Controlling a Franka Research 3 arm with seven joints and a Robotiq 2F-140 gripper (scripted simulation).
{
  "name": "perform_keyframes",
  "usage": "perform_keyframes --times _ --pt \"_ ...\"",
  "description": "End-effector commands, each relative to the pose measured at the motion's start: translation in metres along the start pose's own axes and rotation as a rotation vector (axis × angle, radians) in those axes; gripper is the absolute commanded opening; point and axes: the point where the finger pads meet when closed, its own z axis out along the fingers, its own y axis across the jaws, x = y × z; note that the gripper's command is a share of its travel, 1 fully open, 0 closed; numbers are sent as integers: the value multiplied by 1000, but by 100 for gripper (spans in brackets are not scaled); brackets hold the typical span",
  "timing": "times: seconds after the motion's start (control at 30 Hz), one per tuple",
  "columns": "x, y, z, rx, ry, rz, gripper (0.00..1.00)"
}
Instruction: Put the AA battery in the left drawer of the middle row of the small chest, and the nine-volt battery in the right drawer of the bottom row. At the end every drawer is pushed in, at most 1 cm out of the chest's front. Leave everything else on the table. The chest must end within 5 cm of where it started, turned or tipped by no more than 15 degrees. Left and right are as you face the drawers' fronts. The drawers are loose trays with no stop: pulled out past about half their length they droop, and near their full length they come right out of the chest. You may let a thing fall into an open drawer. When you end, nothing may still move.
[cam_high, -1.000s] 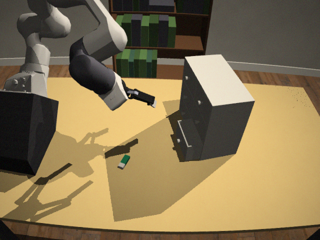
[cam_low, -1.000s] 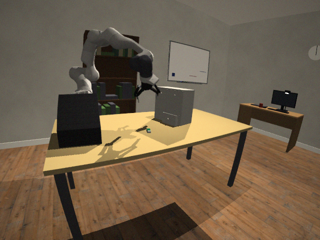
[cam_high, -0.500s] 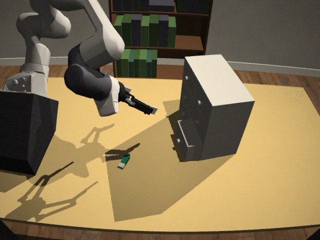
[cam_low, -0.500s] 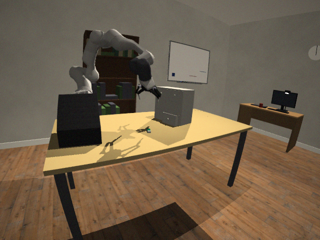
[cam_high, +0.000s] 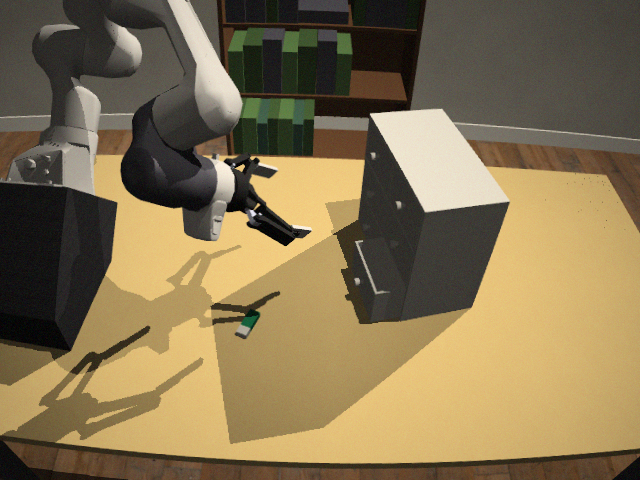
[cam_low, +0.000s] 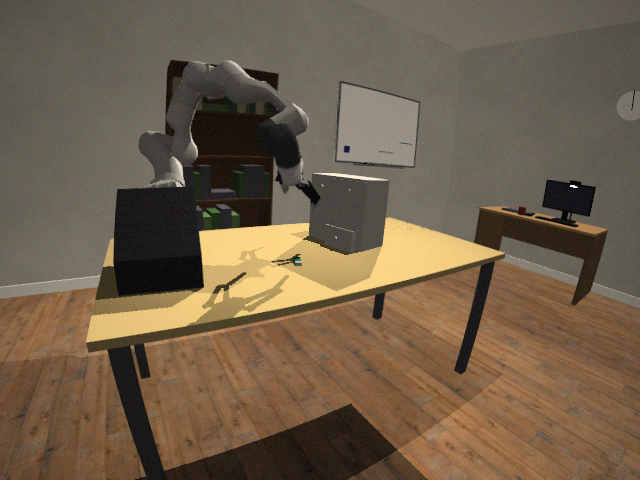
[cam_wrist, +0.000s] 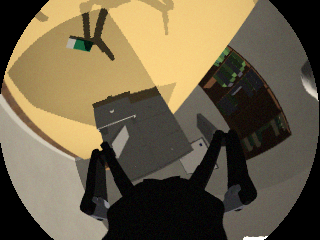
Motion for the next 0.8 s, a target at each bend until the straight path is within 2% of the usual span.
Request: perform_keyframes --times 0.0,0.07,0.1,0.13,0.27,0.3,0.37,0.5,0.53,0.57,0.7,0.73,0.77 --pt "-3 1 2 -8 -30 215 100" --pt "-3 1 2 -8 -30 215 100" --pt "-5 -3 4 -8 -64 341 100" --pt "-5 -3 4 -9 -70 371 100" --pt "-5 -3 4 -10 -73 389 100" --pt "-6 -7 5 -13 -105 504 100" --pt "-6 -7 5 -16 -115 561 100" --pt "-6 -7 5 -16 -115 561 100" --pt "-7 -12 5 -23 -149 688 100" --pt "-7 -12 5 -26 -154 717 100" --pt "-7 -12 5 -27 -156 729 100" --pt "-7 -17 5 -36 -187 846 100" --pt "-7 -17 5 -39 -192 875 100"
